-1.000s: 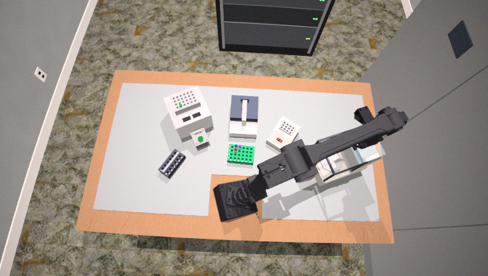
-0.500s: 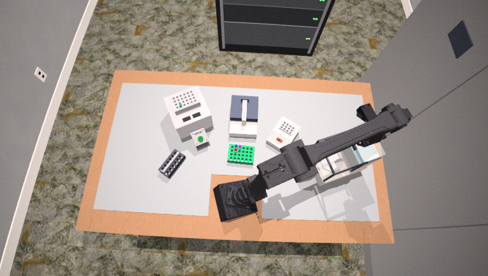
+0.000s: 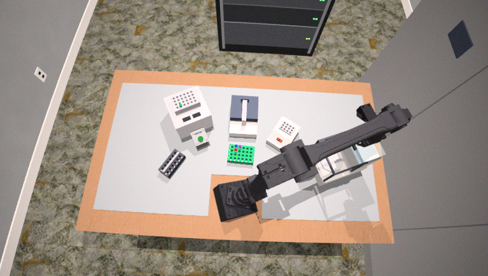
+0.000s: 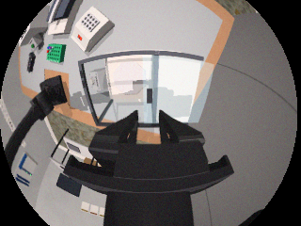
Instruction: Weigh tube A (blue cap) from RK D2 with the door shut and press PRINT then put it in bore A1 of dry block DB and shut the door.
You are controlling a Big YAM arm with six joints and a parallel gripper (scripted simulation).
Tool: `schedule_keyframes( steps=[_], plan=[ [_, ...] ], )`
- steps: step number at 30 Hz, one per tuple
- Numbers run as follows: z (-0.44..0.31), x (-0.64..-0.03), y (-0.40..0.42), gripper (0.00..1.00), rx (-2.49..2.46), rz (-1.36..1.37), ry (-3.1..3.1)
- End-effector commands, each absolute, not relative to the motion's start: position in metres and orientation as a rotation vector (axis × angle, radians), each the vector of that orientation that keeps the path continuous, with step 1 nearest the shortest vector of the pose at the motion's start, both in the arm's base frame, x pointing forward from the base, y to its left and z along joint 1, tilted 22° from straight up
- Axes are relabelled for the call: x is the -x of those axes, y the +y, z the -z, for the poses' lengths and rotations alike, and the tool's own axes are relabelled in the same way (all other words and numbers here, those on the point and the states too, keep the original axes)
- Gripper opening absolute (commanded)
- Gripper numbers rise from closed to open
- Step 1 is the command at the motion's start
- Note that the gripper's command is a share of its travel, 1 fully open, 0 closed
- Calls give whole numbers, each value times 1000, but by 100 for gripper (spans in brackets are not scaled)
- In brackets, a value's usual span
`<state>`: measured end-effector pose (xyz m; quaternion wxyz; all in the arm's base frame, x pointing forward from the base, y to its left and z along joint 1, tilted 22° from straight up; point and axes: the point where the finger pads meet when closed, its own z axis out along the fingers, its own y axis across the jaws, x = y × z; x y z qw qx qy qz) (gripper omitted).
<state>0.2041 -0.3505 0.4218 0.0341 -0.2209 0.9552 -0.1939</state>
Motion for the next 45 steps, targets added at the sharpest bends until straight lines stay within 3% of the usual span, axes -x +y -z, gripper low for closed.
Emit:
schedule_keyframes(
  steps=[1, 23, 24, 45],
  plan=[
    [-437, -205, -351, 30, 670, 643, 2920],
    [-437, -205, -351, 30, 670, 643, 2920],
    [-423, -213, -341, 36, 703, 600, 2909],
    [-353, -296, -260, 36, 765, 530, 2901]
  ],
)
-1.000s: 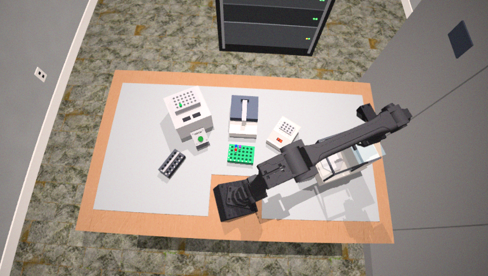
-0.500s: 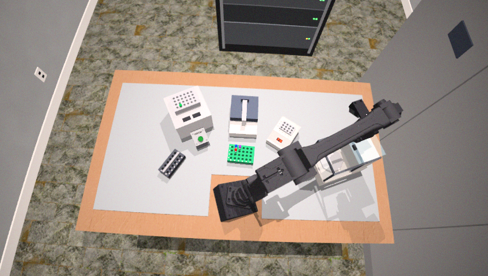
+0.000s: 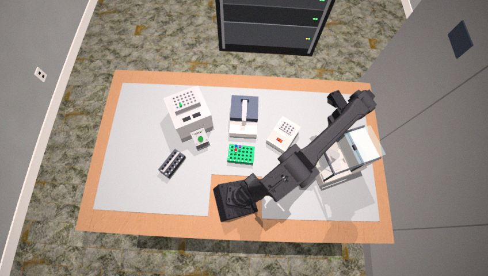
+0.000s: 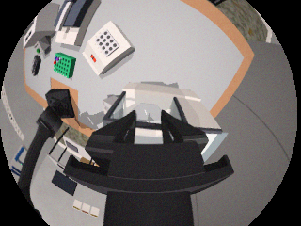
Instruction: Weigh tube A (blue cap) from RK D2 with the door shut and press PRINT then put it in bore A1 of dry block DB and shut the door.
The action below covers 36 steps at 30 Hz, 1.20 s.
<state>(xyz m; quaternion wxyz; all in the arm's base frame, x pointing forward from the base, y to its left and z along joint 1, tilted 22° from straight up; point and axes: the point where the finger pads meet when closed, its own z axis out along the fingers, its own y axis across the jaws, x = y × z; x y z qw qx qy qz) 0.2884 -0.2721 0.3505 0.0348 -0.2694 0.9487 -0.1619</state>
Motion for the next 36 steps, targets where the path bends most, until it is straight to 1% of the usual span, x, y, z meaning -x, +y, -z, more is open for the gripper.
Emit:
schedule_keyframes(
  steps=[1, 4, 5, 9, 11, 15, 20, 24, 30, 36],
  plan=[
    [-335, -306, -258, 36, 803, 471, 2929],
    [-334, -311, -236, 36, 791, 507, 2902],
    [-317, -320, -233, 36, 830, 456, 2931],
    [-321, -320, -217, 36, 818, 490, 2903],
    [-301, -330, -207, 36, 857, 450, 2928],
    [-291, -336, -180, 36, 848, 469, 2908],
    [-262, -345, -147, 36, 913, 444, 2924],
    [-258, -345, -133, 36, 906, 455, 2910],
    [-220, -349, -92, 36, 979, 442, 2932],
    [-199, -341, -51, 36, 999, 460, 2910]
  ],
)
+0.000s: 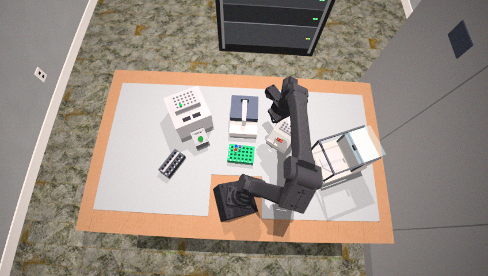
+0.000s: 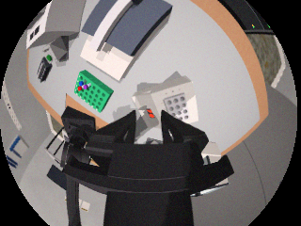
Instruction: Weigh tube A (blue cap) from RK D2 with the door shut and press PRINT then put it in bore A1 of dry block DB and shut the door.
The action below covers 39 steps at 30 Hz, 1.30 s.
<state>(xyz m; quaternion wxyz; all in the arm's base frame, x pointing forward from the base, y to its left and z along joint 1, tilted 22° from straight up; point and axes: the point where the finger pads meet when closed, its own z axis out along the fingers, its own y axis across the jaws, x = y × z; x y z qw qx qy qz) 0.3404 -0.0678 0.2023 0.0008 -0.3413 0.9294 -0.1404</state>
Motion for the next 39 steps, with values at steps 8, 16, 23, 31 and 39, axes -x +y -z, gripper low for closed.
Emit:
schedule_keyframes(
  steps=[8, 16, 23, 31, 39],
  plan=[
    [-170, -327, -12, 36, 1059, 489, 2895],
    [-134, -303, 30, 36, 1120, 530, 2873],
    [-109, -279, 54, 36, 1178, 582, 2835],
    [-70, -238, 81, 36, 1215, 614, 2822],
    [-91, -254, 82, 36, 1152, 595, 2811]
  ],
)
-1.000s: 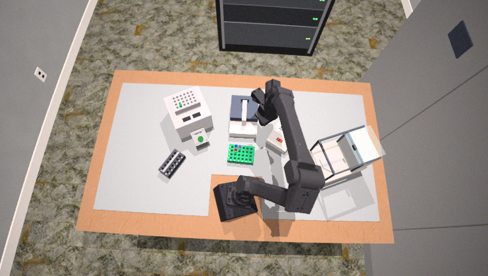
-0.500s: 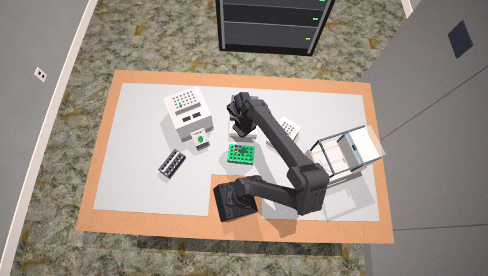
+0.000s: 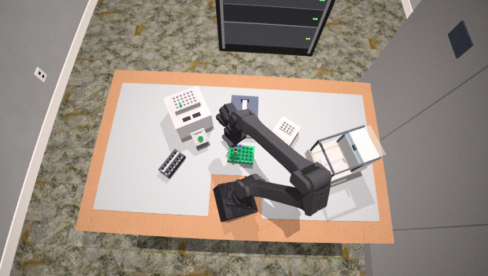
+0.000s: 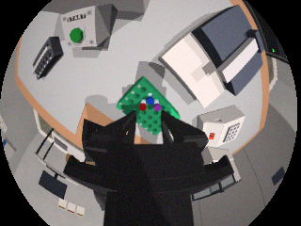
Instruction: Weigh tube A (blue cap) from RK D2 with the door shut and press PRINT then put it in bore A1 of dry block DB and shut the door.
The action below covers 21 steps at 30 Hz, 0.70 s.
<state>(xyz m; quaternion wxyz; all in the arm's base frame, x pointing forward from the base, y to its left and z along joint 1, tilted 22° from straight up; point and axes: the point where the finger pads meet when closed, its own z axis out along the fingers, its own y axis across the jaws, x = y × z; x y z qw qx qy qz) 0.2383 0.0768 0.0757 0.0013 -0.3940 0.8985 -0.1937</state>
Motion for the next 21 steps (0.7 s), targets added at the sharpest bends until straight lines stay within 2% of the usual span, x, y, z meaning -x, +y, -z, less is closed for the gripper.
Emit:
schedule_keyframes(
  steps=[1, 21],
  plan=[
    [-71, -235, 72, 36, 1201, 623, 2858],
    [-84, -246, 79, 36, 1200, 601, 2814]
  ],
)
